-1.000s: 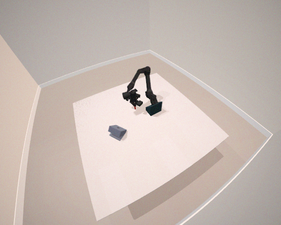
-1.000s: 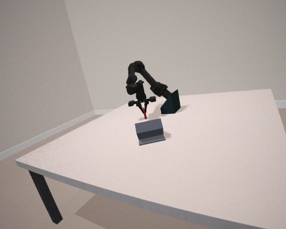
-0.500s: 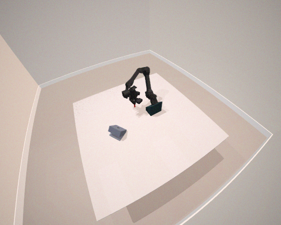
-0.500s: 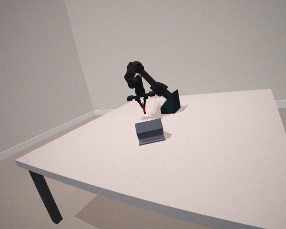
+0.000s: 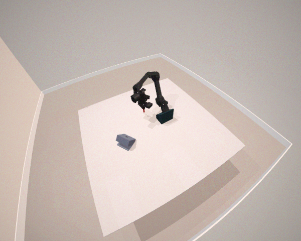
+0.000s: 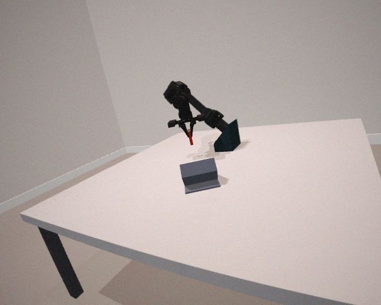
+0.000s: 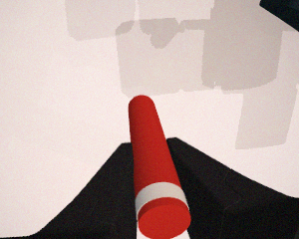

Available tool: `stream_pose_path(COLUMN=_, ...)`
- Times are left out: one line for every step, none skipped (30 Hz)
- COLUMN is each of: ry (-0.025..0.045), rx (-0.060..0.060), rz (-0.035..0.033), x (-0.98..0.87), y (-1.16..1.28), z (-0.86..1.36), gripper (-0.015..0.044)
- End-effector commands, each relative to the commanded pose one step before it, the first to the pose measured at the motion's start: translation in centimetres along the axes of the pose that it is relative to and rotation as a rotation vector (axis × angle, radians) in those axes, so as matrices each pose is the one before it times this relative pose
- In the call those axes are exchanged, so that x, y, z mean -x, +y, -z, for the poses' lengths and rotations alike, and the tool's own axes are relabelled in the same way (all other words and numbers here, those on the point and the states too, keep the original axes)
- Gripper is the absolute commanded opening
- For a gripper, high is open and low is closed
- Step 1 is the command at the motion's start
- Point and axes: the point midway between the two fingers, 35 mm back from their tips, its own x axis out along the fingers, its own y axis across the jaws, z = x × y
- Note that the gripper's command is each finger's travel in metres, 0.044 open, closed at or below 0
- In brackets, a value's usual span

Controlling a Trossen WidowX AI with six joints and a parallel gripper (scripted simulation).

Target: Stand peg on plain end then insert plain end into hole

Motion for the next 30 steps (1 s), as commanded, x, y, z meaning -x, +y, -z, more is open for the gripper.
stream_pose_path(ry=0.00969, rx=0.0015, rz=0.00683, x=0.218, y=-0.111, z=0.365, gripper=0.0)
stream_pose_path(ry=0.00536, rx=0.0021, rz=0.00255, x=-0.038, y=-0.06, z=0.16, gripper=0.0)
stream_pose_path(ry=0.00565, rx=0.0022, rz=0.00262, x=-0.04, y=-0.061, z=0.167, gripper=0.0)
stream_pose_path(ry=0.0057, rx=0.0022, rz=0.00259, x=-0.041, y=-0.06, z=0.168, gripper=0.0)
stream_pose_path(ry=0.00574, rx=0.0022, rz=0.00254, x=-0.041, y=-0.059, z=0.168, gripper=0.0)
stream_pose_path(ry=0.00577, rx=0.0023, rz=0.0025, x=-0.041, y=-0.058, z=0.168, gripper=0.0)
stream_pose_path(ry=0.0058, rx=0.0023, rz=0.00245, x=-0.041, y=-0.057, z=0.169, gripper=0.0)
stream_pose_path(ry=0.00584, rx=0.0023, rz=0.00241, x=-0.042, y=-0.056, z=0.169, gripper=0.0)
stream_pose_path(ry=0.00587, rx=0.0023, rz=0.00236, x=-0.042, y=-0.054, z=0.169, gripper=0.0)
stream_pose_path(ry=0.0059, rx=0.0023, rz=0.00231, x=-0.042, y=-0.053, z=0.169, gripper=0.0)
stream_pose_path(ry=0.00593, rx=0.0023, rz=0.00227, x=-0.043, y=-0.052, z=0.169, gripper=0.0)
stream_pose_path(ry=0.00596, rx=0.0024, rz=0.00222, x=-0.043, y=-0.051, z=0.169, gripper=0.0)
stream_pose_path(ry=0.00599, rx=0.0024, rz=0.00217, x=-0.043, y=-0.05, z=0.169, gripper=0.0)
stream_pose_path(ry=0.00602, rx=0.0024, rz=0.00213, x=-0.043, y=-0.048, z=0.169, gripper=0.0)
stream_pose_path(ry=0.00605, rx=0.0024, rz=0.00208, x=-0.044, y=-0.047, z=0.169, gripper=0.0)
stream_pose_path(ry=0.00608, rx=0.0024, rz=0.00203, x=-0.044, y=-0.046, z=0.169, gripper=0.0)
stream_pose_path(ry=0.00611, rx=0.0024, rz=0.00198, x=-0.044, y=-0.045, z=0.169, gripper=0.0)
stream_pose_path(ry=0.00614, rx=0.0025, rz=0.00193, x=-0.044, y=-0.044, z=0.169, gripper=0.0)
stream_pose_path(ry=0.00616, rx=0.0025, rz=0.00188, x=-0.045, y=-0.042, z=0.169, gripper=0.0)
stream_pose_path(ry=0.00619, rx=0.0025, rz=0.00183, x=-0.045, y=-0.041, z=0.169, gripper=0.0)
stream_pose_path(ry=0.00622, rx=0.0025, rz=0.00178, x=-0.045, y=-0.04, z=0.169, gripper=0.0)
stream_pose_path(ry=0.00625, rx=0.0025, rz=0.00173, x=-0.045, y=-0.039, z=0.169, gripper=0.0)
stream_pose_path(ry=0.00627, rx=0.0025, rz=0.00168, x=-0.046, y=-0.037, z=0.169, gripper=0.0)
stream_pose_path(ry=0.0063, rx=0.0026, rz=0.00163, x=-0.046, y=-0.036, z=0.169, gripper=0.0)
stream_pose_path(ry=0.00632, rx=0.0026, rz=0.00158, x=-0.046, y=-0.035, z=0.169, gripper=0.0)
stream_pose_path(ry=0.00635, rx=0.0026, rz=0.00153, x=-0.046, y=-0.034, z=0.169, gripper=0.0)
stream_pose_path(ry=0.00637, rx=0.0026, rz=0.00148, x=-0.046, y=-0.032, z=0.168, gripper=0.0)
stream_pose_path(ry=0.00639, rx=0.0026, rz=0.00142, x=-0.047, y=-0.031, z=0.168, gripper=0.0)
stream_pose_path(ry=0.00642, rx=0.0027, rz=0.00137, x=-0.047, y=-0.03, z=0.168, gripper=0.0)
stream_pose_path(ry=0.00644, rx=0.0027, rz=0.00132, x=-0.047, y=-0.029, z=0.168, gripper=0.0)
